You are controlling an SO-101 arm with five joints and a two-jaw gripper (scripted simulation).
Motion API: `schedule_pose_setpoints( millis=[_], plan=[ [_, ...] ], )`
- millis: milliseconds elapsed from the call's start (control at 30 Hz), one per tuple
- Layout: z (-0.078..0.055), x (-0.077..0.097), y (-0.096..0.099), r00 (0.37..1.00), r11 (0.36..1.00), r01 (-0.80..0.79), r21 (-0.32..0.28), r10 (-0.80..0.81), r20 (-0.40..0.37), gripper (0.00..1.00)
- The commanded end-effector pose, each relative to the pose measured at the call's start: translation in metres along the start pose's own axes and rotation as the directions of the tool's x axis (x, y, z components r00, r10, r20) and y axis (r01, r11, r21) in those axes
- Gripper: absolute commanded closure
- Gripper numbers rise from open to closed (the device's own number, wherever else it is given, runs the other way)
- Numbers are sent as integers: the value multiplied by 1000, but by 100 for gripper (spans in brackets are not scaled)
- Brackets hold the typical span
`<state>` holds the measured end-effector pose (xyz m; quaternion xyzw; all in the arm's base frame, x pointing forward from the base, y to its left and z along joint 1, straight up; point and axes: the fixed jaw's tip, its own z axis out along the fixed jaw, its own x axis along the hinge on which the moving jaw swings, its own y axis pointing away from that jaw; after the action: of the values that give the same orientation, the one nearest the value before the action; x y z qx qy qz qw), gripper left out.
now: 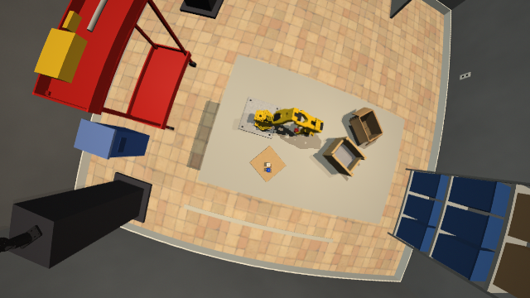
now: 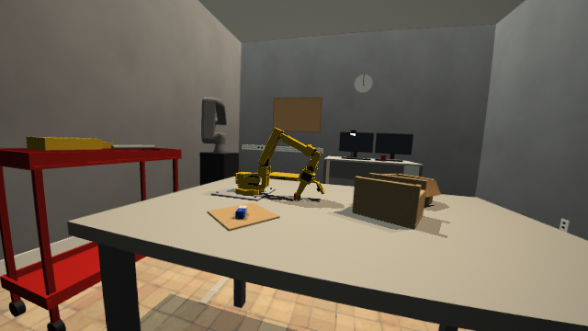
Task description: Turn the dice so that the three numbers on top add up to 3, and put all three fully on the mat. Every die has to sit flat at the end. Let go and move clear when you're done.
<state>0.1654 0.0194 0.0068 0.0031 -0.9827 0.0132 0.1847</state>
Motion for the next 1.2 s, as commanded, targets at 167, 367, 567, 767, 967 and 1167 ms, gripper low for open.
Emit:
schedule_pose_setpoints(
  millis=[167,367,567,767,967,1167],
  plan=[
    [5,2,-5,1000,1000,-1,-11,1,-23,87],
    [5,2,-6,1000,1000,-1,-15,1,-23,89],
    [5,2,-7,1000,1000,-1,-16,1,-24,91],
    [5,2,-7,1000,1000,-1,-17,1,-24,91],
    [5,2,-7,1000,1000,-1,-17,1,-24,94],
    [5,2,-7,1000,1000,-1,-17,1,-24,99]
  ],
)
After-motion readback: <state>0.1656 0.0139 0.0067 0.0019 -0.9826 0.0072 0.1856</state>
